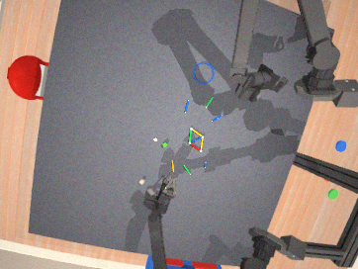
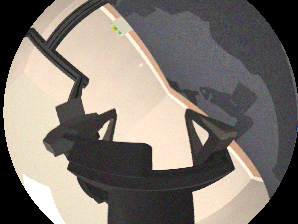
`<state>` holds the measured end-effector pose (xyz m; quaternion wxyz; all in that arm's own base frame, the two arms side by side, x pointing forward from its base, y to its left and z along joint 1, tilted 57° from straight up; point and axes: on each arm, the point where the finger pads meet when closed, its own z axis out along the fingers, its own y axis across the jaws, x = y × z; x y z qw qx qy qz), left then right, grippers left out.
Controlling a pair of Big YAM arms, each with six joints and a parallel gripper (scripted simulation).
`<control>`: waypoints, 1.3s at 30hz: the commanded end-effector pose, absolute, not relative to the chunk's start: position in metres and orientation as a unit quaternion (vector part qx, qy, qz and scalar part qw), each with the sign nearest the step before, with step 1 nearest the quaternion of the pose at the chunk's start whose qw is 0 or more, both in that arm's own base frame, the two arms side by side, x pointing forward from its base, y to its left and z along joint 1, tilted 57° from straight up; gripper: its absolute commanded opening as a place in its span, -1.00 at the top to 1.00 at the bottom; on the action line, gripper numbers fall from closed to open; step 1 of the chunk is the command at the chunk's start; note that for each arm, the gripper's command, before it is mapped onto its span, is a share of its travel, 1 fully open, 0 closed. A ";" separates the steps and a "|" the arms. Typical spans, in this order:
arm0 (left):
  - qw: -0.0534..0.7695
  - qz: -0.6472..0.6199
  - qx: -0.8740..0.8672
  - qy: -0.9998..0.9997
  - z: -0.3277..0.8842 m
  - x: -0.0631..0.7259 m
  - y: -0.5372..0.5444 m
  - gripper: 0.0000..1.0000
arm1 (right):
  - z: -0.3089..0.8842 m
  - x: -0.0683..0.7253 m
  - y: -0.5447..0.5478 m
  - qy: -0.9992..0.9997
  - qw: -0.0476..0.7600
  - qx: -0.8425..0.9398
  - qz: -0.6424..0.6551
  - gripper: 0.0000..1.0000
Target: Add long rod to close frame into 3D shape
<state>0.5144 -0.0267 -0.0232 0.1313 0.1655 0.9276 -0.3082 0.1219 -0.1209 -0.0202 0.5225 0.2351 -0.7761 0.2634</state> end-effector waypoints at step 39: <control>0.249 0.000 0.360 0.899 -0.126 0.495 -0.078 -1.00 | -0.097 0.247 -0.057 -0.745 0.235 0.560 0.277 -1.00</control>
